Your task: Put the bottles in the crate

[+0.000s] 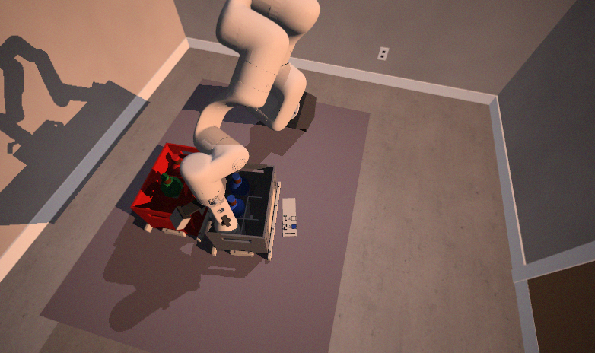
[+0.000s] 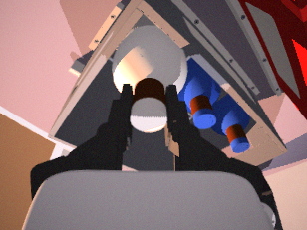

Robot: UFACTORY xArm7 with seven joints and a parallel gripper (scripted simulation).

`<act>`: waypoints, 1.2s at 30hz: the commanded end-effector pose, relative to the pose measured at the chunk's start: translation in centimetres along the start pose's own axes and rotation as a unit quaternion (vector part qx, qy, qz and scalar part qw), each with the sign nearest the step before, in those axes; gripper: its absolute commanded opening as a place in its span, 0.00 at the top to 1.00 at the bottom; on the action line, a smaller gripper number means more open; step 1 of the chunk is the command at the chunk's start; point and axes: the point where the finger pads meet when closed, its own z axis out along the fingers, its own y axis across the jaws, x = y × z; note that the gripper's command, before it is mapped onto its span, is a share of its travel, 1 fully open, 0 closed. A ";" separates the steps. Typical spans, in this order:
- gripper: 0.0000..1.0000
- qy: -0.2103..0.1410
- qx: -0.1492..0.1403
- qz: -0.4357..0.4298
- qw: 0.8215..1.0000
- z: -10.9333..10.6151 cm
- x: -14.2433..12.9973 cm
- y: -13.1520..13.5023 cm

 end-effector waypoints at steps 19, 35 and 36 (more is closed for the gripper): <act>1.00 0.002 0.001 0.000 1.000 1.9 0.1 -0.1; 1.00 0.002 0.001 0.000 1.000 2.3 0.1 -0.1; 1.00 0.002 0.001 0.000 1.000 2.4 0.1 -0.1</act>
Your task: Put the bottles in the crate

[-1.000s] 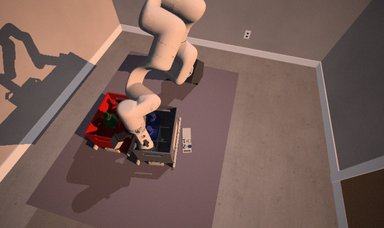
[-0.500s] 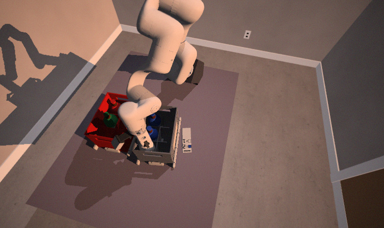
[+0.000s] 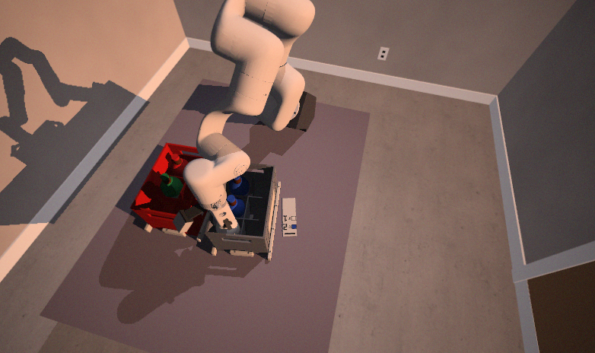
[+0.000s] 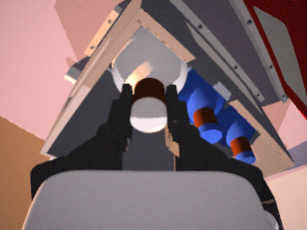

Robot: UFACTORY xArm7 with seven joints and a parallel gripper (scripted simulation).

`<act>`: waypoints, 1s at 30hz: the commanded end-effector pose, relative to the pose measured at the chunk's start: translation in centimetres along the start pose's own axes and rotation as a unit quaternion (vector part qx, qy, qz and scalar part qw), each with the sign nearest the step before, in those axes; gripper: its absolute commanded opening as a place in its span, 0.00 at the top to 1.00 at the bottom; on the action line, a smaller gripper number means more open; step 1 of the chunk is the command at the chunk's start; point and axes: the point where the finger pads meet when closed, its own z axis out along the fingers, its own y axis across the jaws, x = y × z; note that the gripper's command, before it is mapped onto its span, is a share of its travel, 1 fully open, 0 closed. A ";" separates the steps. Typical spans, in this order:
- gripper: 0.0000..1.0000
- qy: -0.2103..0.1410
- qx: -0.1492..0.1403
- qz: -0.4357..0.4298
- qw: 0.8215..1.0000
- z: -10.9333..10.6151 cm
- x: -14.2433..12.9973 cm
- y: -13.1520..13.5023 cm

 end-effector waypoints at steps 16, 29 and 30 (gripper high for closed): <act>1.00 0.002 0.001 0.000 1.000 0.8 0.1 -0.1; 1.00 0.002 0.001 0.000 1.000 1.3 0.1 -0.1; 1.00 0.002 0.001 0.000 1.000 1.4 0.1 -0.1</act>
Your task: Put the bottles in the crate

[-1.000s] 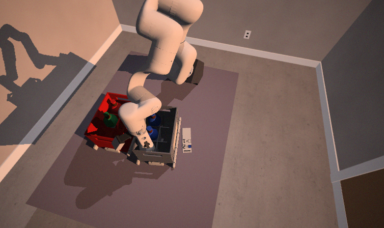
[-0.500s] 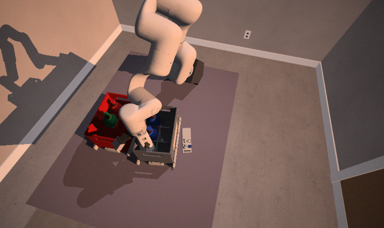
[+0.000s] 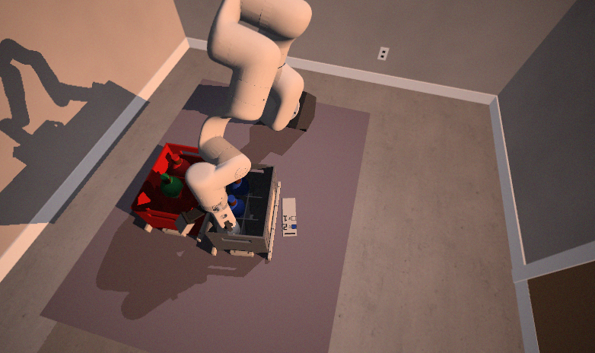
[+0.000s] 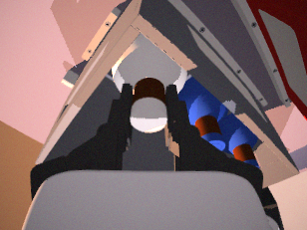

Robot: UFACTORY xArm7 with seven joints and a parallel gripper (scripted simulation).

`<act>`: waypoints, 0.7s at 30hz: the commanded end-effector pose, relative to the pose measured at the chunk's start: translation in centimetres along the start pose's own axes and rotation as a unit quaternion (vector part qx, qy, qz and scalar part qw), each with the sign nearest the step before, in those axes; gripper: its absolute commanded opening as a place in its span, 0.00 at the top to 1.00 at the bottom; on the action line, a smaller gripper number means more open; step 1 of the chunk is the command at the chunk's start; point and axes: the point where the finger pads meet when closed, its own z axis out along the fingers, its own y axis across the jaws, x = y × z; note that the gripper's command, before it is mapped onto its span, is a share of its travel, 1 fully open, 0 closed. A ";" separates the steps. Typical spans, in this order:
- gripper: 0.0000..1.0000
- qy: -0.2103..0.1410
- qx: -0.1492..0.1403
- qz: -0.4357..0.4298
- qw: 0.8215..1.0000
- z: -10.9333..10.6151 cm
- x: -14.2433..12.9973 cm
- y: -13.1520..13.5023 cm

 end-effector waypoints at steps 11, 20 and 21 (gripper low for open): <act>1.00 0.002 0.001 0.000 1.000 0.6 0.1 -0.1; 1.00 0.002 0.001 0.000 1.000 1.0 0.1 -0.1; 1.00 0.002 0.001 0.000 1.000 1.0 0.1 -0.1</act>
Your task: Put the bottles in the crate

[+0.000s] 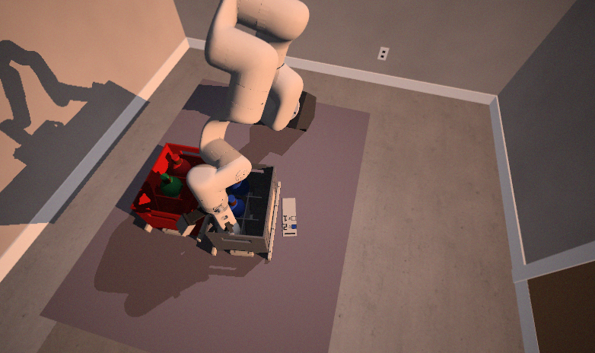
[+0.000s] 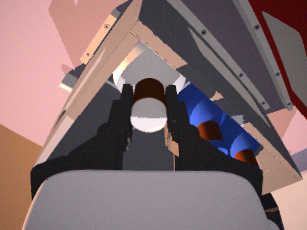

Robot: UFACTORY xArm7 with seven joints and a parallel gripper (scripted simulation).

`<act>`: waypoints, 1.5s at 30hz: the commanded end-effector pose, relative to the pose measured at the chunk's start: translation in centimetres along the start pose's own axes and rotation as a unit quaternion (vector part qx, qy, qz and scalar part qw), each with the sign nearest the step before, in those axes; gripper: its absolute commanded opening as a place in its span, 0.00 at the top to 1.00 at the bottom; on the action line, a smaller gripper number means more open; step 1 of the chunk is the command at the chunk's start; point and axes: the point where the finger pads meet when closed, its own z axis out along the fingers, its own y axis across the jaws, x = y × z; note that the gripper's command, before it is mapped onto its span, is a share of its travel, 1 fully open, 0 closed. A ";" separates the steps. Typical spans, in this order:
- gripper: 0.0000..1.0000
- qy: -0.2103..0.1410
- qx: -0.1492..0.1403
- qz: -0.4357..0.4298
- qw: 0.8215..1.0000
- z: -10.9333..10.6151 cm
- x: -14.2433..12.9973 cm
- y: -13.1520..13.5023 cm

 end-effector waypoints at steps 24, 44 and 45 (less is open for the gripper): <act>0.35 0.002 0.001 0.000 1.000 0.6 0.1 -0.1; 0.35 0.002 0.001 0.000 1.000 0.6 0.1 -0.1; 0.35 0.002 0.001 0.000 1.000 0.6 0.1 -0.1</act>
